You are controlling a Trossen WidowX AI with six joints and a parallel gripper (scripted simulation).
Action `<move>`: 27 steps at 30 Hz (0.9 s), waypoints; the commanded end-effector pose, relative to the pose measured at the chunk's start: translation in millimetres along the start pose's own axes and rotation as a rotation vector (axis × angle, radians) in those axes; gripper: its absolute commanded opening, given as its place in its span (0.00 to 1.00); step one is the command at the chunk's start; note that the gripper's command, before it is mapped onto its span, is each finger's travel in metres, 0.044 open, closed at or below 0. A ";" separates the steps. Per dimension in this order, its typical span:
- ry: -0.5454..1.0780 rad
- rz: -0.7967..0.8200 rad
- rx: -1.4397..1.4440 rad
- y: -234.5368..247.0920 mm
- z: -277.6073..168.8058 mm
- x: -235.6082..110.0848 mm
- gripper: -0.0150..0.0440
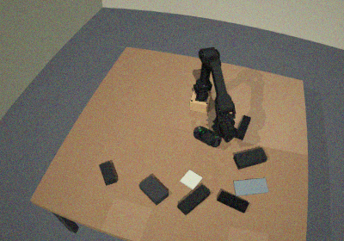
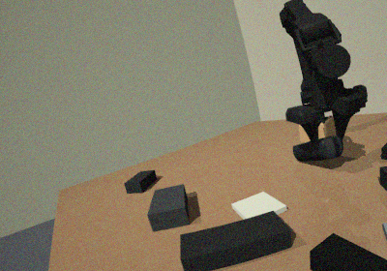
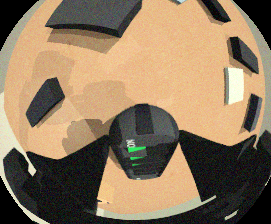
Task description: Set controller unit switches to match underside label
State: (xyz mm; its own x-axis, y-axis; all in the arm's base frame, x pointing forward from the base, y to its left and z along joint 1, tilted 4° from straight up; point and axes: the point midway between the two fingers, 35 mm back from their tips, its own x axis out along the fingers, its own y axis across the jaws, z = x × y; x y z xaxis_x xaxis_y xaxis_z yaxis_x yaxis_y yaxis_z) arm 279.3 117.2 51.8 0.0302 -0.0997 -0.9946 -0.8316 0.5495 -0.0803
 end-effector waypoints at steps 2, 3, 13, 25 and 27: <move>-0.018 -0.005 -0.003 -0.2 -3.9 -6.6 0.82; -0.020 -0.005 -0.003 -0.2 -4.5 -7.1 0.82; -0.041 -0.006 -0.003 -0.3 -10.9 -12.6 0.82; -0.066 -0.006 -0.003 -0.3 -18.9 -18.6 0.82; -0.070 -0.006 -0.003 -0.3 -20.2 -19.5 0.82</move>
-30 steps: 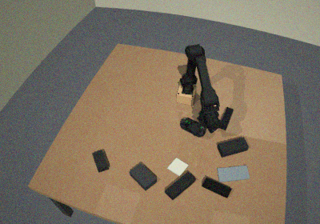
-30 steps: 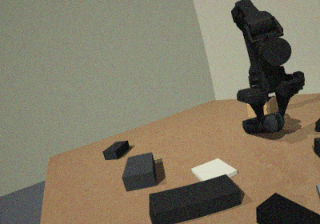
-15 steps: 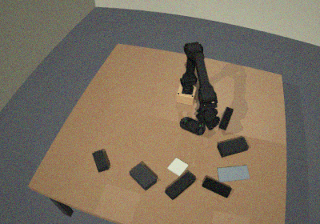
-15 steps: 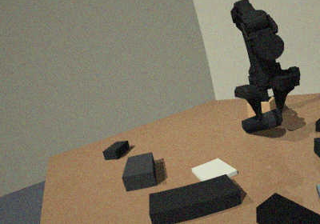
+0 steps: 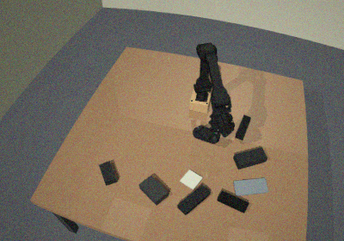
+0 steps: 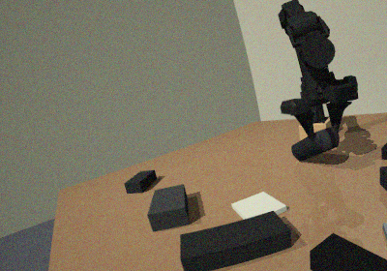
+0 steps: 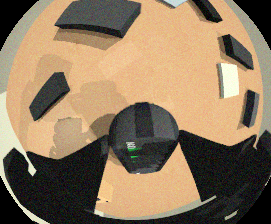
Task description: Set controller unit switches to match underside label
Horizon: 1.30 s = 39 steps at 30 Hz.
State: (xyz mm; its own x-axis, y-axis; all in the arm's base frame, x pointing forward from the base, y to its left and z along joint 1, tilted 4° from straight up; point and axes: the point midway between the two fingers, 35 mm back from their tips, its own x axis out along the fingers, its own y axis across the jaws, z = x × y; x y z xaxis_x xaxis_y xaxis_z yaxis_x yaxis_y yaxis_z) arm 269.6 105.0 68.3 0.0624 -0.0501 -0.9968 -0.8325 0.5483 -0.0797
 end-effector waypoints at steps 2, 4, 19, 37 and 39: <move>-0.015 -0.006 -0.002 -0.4 -4.7 -5.3 0.82; -0.019 -0.006 -0.002 -0.4 -6.1 -6.3 0.82; -0.050 -0.006 -0.002 -0.5 -16.4 -13.2 0.82; -0.084 -0.006 -0.002 0.0 -28.9 -20.7 0.82; -0.088 -0.006 -0.002 -0.1 -30.3 -21.5 0.82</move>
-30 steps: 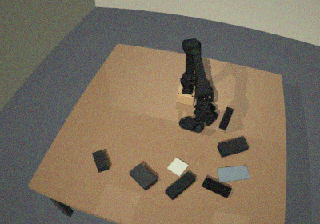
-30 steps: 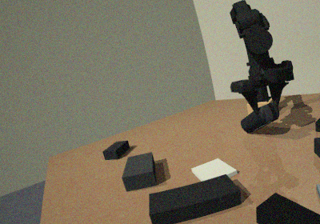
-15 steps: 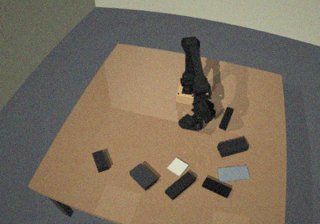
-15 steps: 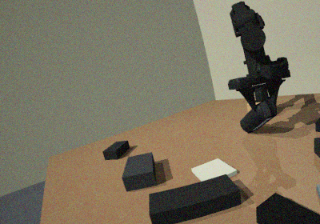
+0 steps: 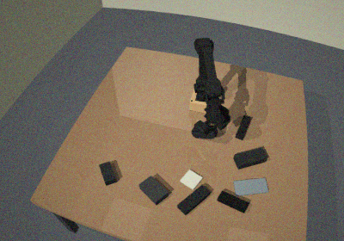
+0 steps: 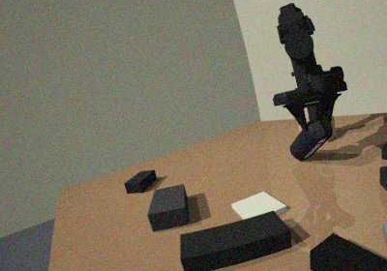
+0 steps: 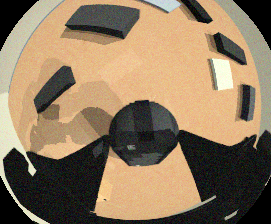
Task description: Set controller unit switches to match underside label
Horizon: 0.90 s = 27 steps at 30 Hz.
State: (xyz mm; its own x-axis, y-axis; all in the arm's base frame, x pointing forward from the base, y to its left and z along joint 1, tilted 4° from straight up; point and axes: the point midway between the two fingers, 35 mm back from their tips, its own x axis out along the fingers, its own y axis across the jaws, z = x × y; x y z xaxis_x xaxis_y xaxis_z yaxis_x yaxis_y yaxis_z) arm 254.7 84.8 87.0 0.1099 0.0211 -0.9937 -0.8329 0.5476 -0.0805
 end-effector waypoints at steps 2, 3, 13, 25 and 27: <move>-0.006 -0.006 -0.001 0.1 -6.2 -4.2 0.82; -0.008 -0.006 -0.002 0.1 -6.9 -4.6 0.82; -0.028 -0.006 -0.002 0.0 -14.2 -8.9 0.82; -0.053 -0.006 -0.002 0.0 -23.3 -13.4 0.82; -0.057 -0.006 -0.002 0.0 -24.9 -14.1 0.82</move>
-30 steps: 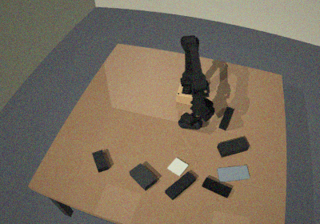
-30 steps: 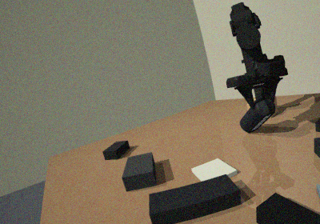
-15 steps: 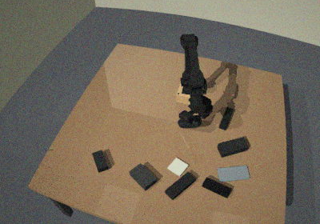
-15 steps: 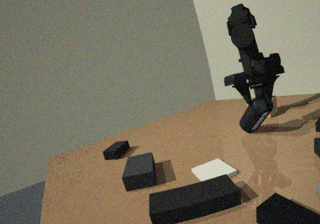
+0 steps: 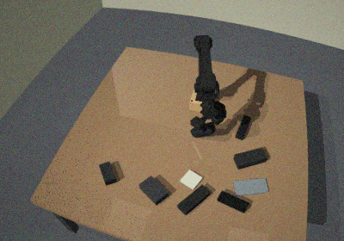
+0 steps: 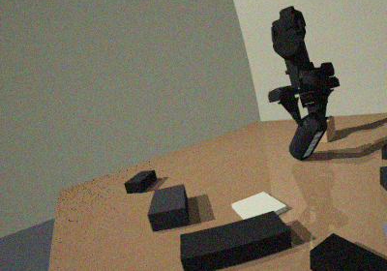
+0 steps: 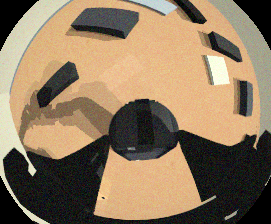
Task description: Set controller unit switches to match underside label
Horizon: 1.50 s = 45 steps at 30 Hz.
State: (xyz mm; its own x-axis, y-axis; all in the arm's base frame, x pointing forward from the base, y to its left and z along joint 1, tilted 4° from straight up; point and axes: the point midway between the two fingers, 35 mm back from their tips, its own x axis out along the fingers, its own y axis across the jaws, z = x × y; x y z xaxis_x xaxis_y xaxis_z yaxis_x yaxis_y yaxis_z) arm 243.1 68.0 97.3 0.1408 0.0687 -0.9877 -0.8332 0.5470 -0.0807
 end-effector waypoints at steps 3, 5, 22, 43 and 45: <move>-0.006 -0.006 -0.001 0.3 -7.5 -3.8 0.82; -0.010 -0.006 -0.001 0.3 -9.0 -4.5 0.82; -0.045 -0.006 -0.002 0.2 -22.4 -10.5 0.82; -0.088 -0.006 -0.002 0.1 -39.6 -16.6 0.82; -0.092 -0.006 -0.002 0.1 -41.3 -17.2 0.82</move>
State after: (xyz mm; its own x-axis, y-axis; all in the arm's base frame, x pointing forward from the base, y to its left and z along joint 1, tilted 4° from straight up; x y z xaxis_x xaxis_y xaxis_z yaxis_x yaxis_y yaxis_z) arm 222.3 36.8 108.7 0.1921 0.1481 -0.9701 -0.8337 0.5461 -0.0817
